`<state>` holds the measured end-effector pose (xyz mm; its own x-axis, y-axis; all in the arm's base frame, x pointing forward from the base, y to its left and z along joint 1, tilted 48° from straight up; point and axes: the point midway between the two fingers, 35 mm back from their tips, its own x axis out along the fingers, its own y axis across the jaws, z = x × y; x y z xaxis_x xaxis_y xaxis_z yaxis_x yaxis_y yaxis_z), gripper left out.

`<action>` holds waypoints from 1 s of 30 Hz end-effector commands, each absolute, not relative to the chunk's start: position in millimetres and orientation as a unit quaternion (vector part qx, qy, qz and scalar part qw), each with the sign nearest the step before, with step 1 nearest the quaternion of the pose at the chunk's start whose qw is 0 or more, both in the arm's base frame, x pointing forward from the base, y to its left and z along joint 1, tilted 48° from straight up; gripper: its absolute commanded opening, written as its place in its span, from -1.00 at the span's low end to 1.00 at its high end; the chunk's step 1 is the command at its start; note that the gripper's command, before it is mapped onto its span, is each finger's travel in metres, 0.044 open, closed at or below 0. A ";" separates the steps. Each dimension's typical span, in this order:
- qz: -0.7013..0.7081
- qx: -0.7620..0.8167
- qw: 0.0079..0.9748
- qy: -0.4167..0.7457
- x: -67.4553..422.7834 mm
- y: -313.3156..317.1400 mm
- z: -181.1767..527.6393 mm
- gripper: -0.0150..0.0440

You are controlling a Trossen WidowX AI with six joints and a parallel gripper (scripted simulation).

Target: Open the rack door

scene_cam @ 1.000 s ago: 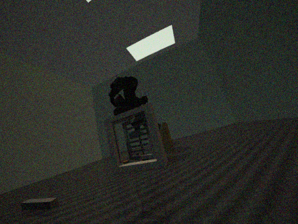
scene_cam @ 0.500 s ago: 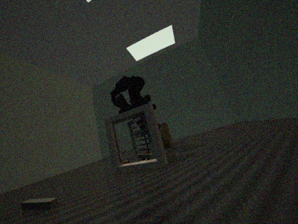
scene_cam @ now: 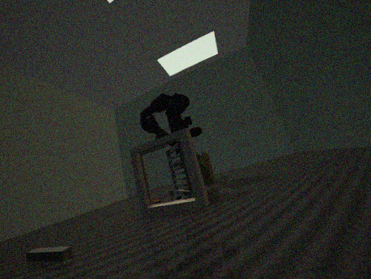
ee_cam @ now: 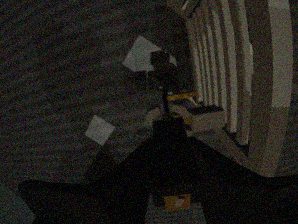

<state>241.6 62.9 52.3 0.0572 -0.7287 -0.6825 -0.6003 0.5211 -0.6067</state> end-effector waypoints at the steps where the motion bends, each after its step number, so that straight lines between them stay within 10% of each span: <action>1: -0.085 -0.467 0.559 0.680 240.1 66.1 47.5 -0.45; 30: -0.236 -0.327 0.650 0.644 229.4 106.3 3.8 -0.45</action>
<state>228.5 102.8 8.1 0.0633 -0.7277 -0.6830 -0.1684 0.6667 -0.7260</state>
